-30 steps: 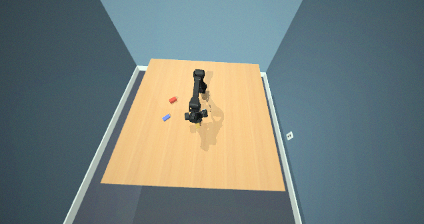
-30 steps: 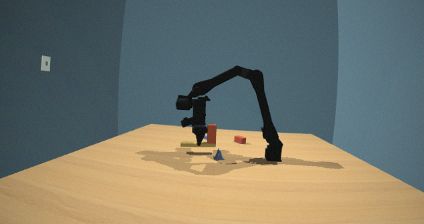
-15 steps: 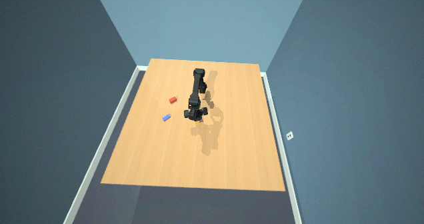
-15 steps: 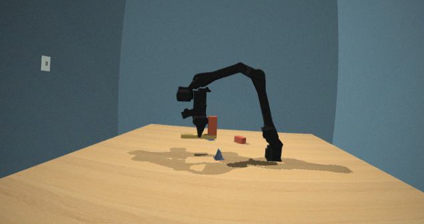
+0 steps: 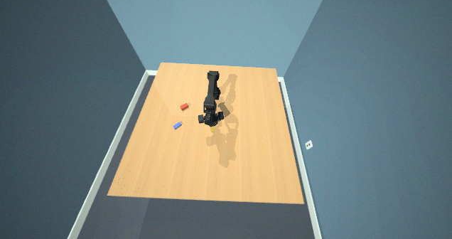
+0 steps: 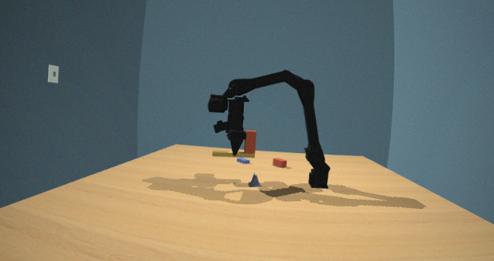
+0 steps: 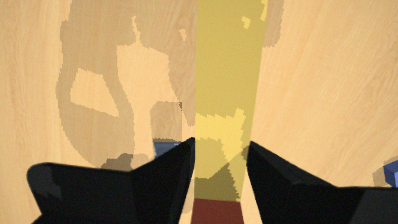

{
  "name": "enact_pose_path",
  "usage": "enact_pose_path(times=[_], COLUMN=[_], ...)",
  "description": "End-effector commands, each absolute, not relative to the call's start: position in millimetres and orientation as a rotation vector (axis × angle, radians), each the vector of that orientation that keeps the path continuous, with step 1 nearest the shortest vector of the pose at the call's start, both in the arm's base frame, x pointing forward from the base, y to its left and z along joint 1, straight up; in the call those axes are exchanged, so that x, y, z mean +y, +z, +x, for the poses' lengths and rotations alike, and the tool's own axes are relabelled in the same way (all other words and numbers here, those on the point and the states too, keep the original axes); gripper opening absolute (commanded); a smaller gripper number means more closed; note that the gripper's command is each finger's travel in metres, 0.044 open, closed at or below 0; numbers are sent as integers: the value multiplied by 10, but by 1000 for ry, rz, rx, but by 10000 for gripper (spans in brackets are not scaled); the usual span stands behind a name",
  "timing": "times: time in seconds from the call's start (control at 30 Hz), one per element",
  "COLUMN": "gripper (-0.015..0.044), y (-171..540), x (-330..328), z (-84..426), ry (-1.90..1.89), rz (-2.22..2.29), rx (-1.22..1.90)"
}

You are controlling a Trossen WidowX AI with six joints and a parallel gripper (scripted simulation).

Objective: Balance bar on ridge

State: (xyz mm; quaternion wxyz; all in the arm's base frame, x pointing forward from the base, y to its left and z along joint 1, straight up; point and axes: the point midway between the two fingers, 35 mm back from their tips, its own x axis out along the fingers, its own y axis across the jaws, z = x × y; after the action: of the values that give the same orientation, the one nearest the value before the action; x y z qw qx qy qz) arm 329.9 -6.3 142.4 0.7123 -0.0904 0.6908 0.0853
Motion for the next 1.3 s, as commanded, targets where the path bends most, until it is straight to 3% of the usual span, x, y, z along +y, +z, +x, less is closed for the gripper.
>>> enact_pose_path(times=[0.0,0.57,1.27], gripper=[0,0,0], y=[1432,1409,1125], x=[55,460,474], z=[3182,2712,2716], ry=[200,249,249], rz=[-205,-248,-249], rx=[1531,1530,1530])
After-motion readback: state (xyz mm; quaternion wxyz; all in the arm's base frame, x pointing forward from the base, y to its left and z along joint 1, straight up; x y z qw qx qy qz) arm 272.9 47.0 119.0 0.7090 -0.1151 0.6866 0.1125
